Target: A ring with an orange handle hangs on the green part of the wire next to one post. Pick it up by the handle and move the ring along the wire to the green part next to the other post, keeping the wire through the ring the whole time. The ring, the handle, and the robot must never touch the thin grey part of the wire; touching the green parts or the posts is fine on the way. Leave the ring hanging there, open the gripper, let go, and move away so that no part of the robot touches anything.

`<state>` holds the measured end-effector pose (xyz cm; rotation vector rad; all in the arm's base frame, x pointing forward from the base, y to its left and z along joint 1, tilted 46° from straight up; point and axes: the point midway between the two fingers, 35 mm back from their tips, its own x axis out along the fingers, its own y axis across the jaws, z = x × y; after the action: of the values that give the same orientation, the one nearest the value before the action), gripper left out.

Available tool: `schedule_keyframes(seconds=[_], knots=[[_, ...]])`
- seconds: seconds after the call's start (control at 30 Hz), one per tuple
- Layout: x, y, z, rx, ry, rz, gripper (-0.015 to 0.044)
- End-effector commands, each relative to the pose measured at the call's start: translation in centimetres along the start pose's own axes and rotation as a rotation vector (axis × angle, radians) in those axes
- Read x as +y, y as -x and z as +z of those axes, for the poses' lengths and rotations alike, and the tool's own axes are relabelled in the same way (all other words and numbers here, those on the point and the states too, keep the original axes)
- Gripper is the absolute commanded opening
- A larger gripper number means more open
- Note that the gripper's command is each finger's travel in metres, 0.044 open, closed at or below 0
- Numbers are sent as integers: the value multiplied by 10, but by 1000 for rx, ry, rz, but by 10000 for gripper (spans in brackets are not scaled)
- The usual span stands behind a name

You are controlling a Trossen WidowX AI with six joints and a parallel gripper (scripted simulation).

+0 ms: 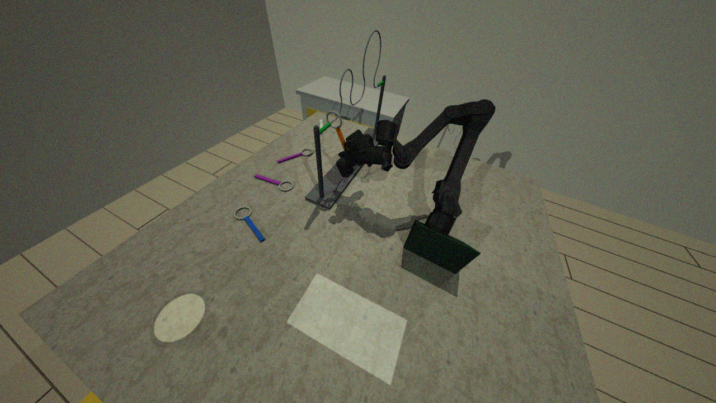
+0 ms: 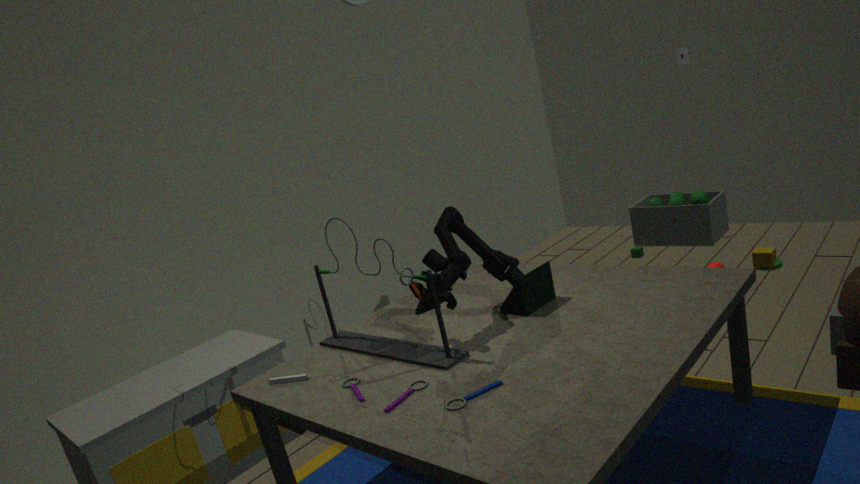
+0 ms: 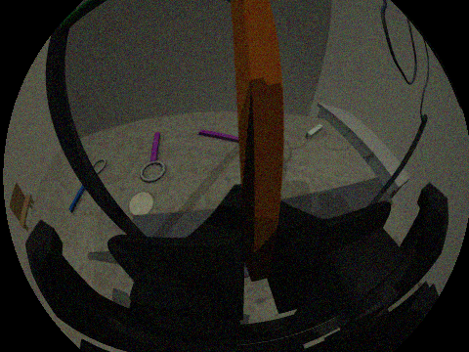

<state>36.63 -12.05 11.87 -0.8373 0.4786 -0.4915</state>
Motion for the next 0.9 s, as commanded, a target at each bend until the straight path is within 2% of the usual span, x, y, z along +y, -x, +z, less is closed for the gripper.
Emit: schedule_keyframes(seconds=[0.0, 0.87], knots=[[9, 2, -1, 7, -28, 13, -150], [38, 6, 0, 8, -52, 24, -150]])
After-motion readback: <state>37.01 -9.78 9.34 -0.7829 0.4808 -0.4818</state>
